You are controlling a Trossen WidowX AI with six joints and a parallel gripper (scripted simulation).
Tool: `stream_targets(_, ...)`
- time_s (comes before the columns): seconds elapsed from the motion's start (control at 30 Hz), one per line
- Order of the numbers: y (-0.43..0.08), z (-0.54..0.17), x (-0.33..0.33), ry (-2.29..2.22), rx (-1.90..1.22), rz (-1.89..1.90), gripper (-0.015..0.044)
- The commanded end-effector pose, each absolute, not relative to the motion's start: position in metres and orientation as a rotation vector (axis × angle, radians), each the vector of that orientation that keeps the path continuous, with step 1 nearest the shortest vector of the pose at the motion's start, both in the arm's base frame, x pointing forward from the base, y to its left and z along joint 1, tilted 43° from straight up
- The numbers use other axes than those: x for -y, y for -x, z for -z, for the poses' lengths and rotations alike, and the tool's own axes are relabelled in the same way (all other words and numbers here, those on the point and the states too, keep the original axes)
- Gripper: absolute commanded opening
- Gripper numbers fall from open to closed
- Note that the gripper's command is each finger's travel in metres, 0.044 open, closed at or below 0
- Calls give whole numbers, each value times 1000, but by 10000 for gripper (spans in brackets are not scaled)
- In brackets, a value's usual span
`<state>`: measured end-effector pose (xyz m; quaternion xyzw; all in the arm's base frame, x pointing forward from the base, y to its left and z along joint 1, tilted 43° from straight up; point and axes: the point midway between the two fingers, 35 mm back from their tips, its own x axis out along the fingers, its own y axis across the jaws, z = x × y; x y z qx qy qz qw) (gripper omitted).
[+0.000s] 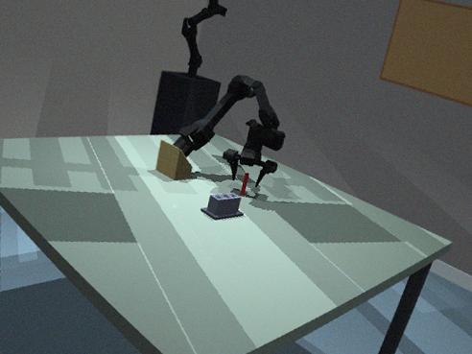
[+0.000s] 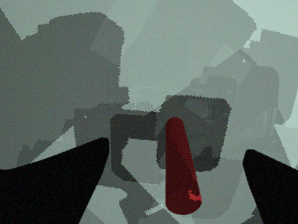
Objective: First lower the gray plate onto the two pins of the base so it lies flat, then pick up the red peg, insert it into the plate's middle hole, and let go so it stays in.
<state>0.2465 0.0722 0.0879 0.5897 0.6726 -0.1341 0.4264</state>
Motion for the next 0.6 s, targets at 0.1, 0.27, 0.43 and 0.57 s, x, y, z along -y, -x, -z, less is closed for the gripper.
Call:
stream_targets(0.1,-246,-88,-73,-1478,-1683,334,204)
stream_targets(0.27,-246,-88,-73,-1478,-1683,334,72)
stream_targets(0.43,-246,-88,-73,-1478,-1683,334,20)
stream_targets(0.57,-246,-88,-73,-1478,-1683,334,0)
